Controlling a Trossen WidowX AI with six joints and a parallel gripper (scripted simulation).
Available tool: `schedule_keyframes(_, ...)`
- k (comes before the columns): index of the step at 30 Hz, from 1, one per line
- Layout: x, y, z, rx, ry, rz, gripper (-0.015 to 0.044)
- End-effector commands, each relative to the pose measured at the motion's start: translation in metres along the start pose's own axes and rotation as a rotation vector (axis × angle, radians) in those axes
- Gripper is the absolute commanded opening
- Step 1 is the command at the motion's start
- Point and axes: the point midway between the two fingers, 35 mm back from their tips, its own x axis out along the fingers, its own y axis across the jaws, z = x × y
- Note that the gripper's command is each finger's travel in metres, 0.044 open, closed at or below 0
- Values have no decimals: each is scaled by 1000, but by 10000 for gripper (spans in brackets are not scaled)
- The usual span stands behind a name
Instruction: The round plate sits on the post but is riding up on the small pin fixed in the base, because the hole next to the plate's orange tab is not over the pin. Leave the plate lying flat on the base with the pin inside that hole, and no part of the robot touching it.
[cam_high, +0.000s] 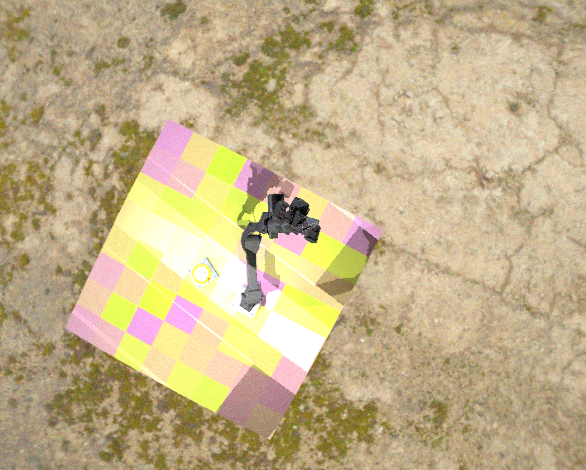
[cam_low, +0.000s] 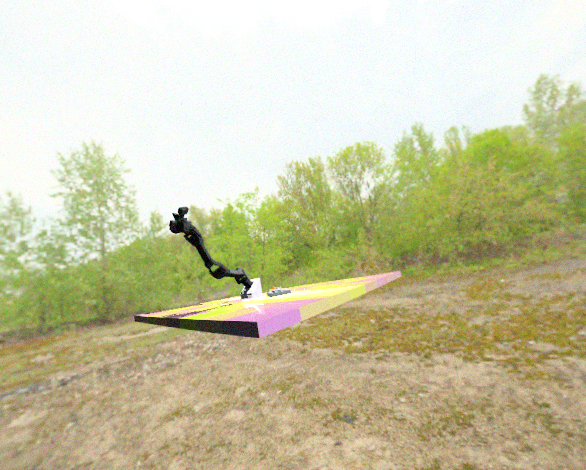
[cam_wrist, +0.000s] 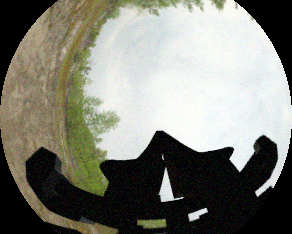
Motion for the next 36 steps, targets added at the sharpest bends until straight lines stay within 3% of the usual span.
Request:
schedule_keyframes(1,13,3,-64,33,193,-38,0)
schedule_keyframes(8,7,-10,-180,97,538,-169,0)
schedule_keyframes(16,-50,-40,-297,167,919,-399,0)
schedule_keyframes(23,-139,-73,-380,234,1242,-674,0)
schedule_keyframes(33,-275,-105,-429,315,1553,-1062,0)
schedule_keyframes(36,-335,-110,-431,349,1662,-1238,0)
